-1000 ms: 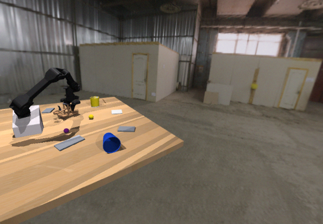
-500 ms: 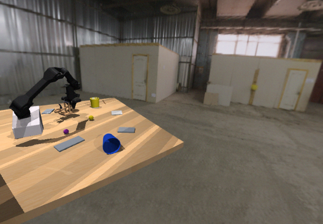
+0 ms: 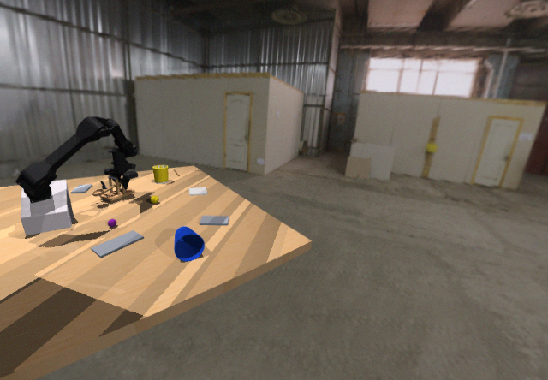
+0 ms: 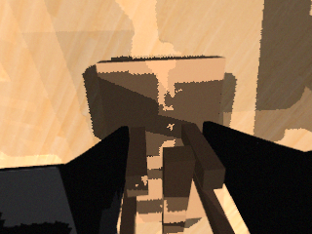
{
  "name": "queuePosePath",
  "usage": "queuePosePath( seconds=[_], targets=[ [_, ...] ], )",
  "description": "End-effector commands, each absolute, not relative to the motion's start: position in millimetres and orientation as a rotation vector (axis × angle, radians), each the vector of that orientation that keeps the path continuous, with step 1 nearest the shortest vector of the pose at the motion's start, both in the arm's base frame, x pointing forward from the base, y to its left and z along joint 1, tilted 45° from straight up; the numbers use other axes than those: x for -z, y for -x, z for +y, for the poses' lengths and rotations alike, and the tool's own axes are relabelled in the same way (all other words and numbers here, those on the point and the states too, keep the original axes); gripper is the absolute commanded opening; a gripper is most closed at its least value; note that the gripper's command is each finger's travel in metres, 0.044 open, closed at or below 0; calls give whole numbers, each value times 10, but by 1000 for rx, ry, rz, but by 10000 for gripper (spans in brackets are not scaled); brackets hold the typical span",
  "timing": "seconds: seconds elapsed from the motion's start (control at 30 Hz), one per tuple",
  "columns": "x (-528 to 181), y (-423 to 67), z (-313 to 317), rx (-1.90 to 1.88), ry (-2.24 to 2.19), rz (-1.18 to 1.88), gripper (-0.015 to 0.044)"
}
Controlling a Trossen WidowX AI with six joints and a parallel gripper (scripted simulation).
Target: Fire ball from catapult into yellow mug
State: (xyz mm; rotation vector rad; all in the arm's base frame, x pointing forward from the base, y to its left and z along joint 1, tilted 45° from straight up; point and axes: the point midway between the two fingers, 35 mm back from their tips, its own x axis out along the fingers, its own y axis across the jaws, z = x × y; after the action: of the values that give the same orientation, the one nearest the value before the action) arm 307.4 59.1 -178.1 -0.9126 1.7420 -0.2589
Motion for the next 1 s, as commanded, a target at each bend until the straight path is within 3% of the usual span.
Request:
queuePosePath(
  seconds=[0.0,0.4,0.97],
  targets=[
    [1821,-3060,559,252,925,1740,0],
    [1861,-3055,511,259,914,1743,0],
    [1708,-3103,680,256,913,1743,440]
  ],
)
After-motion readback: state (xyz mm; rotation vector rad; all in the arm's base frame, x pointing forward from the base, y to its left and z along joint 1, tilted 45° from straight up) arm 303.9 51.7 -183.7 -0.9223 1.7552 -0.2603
